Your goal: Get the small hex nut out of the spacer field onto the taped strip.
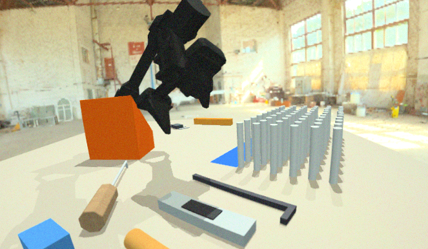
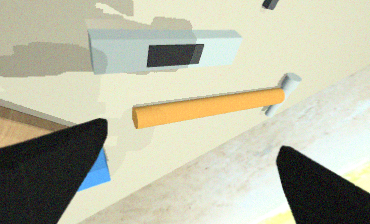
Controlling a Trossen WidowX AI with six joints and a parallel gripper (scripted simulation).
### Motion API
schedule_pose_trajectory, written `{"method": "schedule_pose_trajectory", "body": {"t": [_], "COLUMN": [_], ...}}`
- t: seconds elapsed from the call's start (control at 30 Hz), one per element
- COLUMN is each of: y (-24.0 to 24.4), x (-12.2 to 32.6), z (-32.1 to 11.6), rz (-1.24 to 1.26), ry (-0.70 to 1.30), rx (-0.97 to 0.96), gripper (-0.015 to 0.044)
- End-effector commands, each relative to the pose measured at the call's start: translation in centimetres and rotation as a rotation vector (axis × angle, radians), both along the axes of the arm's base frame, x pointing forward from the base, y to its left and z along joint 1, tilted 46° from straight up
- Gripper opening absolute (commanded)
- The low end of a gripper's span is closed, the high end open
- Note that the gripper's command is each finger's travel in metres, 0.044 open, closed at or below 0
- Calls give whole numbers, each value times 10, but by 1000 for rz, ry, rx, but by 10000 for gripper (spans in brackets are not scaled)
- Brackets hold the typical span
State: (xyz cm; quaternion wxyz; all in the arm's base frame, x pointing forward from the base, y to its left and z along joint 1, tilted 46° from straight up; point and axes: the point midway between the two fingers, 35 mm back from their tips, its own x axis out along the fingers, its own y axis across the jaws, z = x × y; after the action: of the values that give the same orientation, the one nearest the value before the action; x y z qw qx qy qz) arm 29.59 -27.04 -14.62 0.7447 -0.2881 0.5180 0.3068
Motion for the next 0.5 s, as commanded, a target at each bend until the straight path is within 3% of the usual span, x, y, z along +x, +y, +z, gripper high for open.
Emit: {"method": "schedule_pose_trajectory", "body": {"t": [0.0,0.47], "y": [-20,-12], "x": [-51,-130], "z": [-45,-91], "rz": [341,809], "ry": [46,-132], "rx": [94,324], "gripper": [440,440]}}
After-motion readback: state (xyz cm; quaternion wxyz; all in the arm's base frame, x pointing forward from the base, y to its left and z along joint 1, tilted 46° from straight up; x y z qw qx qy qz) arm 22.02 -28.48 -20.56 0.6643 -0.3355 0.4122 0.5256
